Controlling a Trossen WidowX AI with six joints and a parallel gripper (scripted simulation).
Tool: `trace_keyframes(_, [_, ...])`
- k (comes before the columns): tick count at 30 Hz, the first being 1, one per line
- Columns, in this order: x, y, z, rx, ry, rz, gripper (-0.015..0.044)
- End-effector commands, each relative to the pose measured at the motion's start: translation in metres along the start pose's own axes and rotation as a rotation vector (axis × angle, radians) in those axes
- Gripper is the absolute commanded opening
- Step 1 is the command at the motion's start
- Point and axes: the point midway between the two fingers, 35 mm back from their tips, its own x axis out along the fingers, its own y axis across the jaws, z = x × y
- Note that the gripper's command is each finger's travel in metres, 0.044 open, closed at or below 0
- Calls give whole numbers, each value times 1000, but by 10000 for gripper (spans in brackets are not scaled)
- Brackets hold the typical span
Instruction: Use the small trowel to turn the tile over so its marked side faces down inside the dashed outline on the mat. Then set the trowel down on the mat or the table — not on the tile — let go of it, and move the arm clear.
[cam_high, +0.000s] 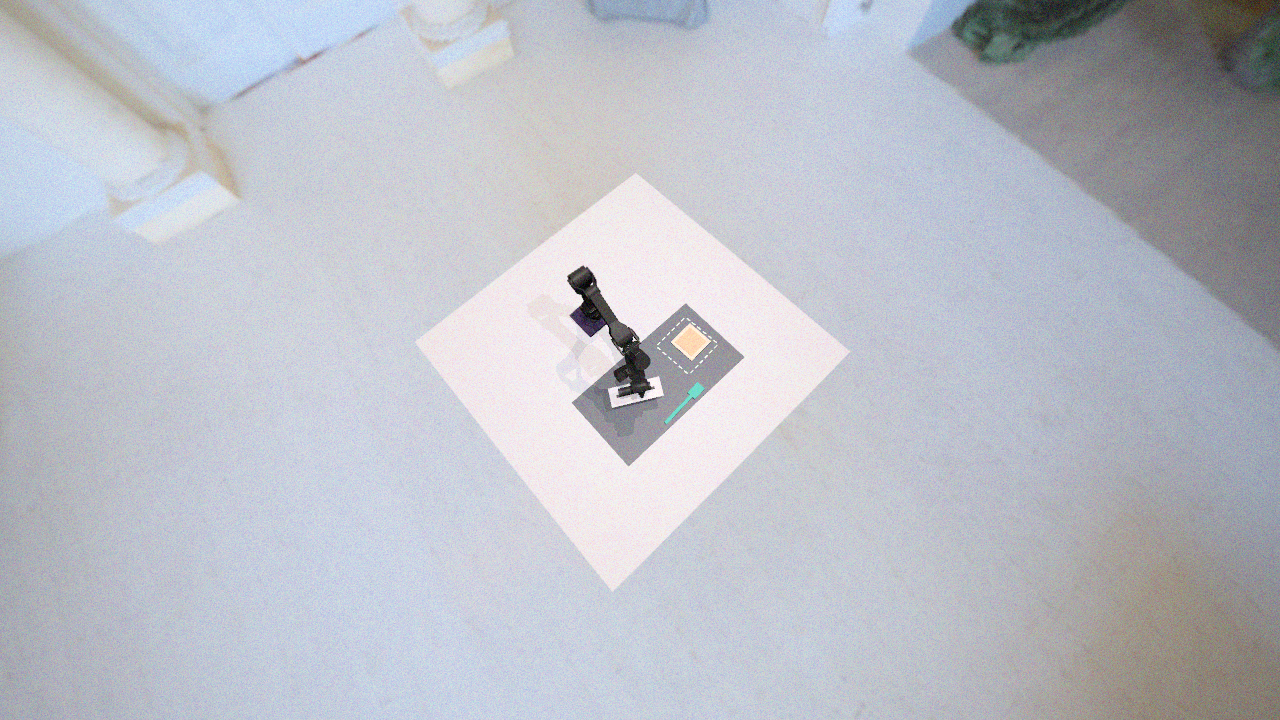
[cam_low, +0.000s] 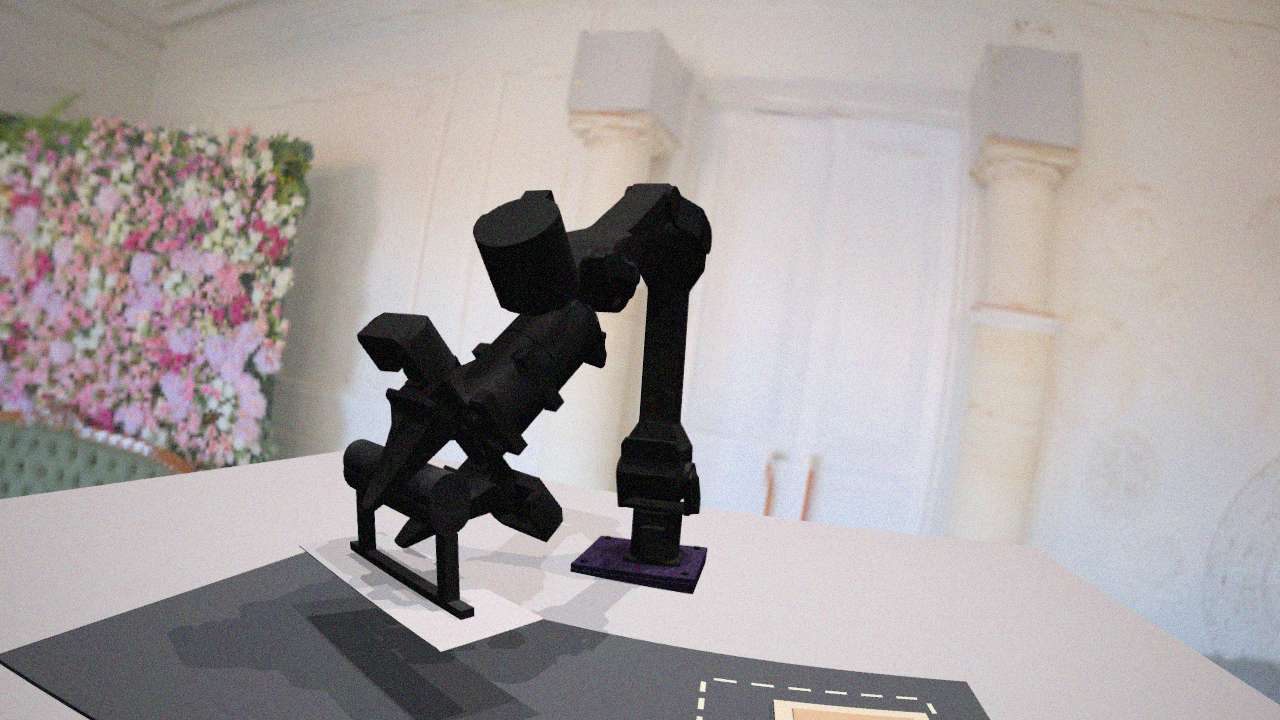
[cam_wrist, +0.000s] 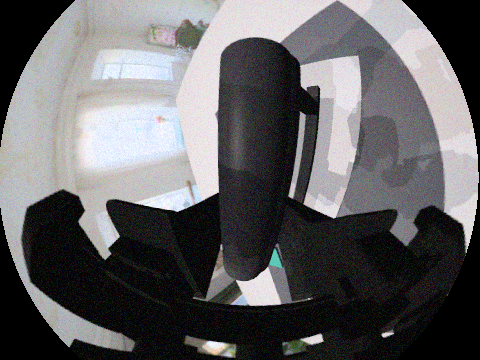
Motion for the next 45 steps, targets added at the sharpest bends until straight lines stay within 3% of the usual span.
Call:
trace_keyframes(1, [11, 12, 19, 103, -100, 14, 0])
trace_keyframes(23, [64, 30, 128, 555, -616, 126, 0])
trace_keyframes(45, [79, 19, 131, 571, -630, 128, 0])
